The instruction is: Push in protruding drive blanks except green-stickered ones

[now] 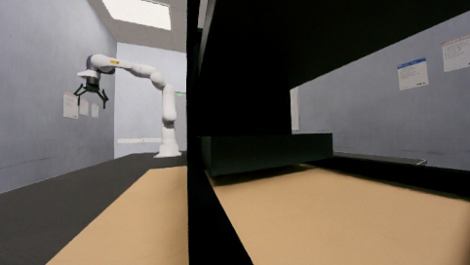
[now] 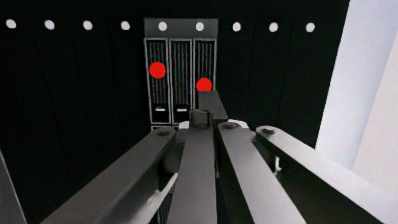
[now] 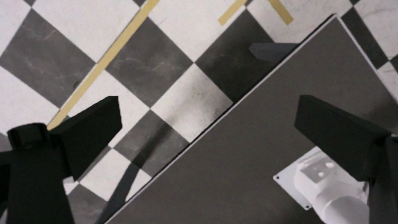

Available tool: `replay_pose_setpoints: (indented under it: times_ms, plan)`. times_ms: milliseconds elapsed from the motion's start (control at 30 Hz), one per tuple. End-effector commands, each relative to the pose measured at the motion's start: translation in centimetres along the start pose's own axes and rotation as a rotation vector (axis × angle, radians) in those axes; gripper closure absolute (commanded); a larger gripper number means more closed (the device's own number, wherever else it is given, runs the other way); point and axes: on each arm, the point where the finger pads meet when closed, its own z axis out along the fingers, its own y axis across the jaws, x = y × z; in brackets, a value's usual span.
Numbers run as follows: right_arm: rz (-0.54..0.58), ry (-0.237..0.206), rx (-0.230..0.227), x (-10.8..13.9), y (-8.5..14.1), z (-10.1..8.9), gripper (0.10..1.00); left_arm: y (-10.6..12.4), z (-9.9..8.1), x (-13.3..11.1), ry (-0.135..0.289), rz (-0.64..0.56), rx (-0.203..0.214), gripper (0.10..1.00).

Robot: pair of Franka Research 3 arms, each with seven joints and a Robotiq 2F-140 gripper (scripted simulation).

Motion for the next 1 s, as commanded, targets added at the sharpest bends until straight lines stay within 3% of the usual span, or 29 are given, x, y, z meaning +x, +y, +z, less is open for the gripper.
replay_pose_setpoints:
  times_ms: [0, 233, 267, 967]
  plan:
    - [-0.004, -0.004, -0.001, -0.02, 0.05, 0.08, 0.098, -0.05, -0.03, 0.14, 0.004, 0.014, 0.0, 0.999]
    - [-0.004, -0.004, -0.001, -0.02, 0.05, 0.08, 0.098, -0.05, -0.03, 0.14, 0.004, 0.014, 0.0, 0.999]
    - [-0.004, -0.004, -0.001, -0.02, 0.05, 0.08, 0.098, -0.05, -0.03, 0.14, 0.004, 0.014, 0.0, 0.098]
    - [-0.004, -0.004, -0.001, -0.02, 0.05, 0.08, 0.098, -0.05, -0.03, 0.14, 0.004, 0.014, 0.0, 0.098]
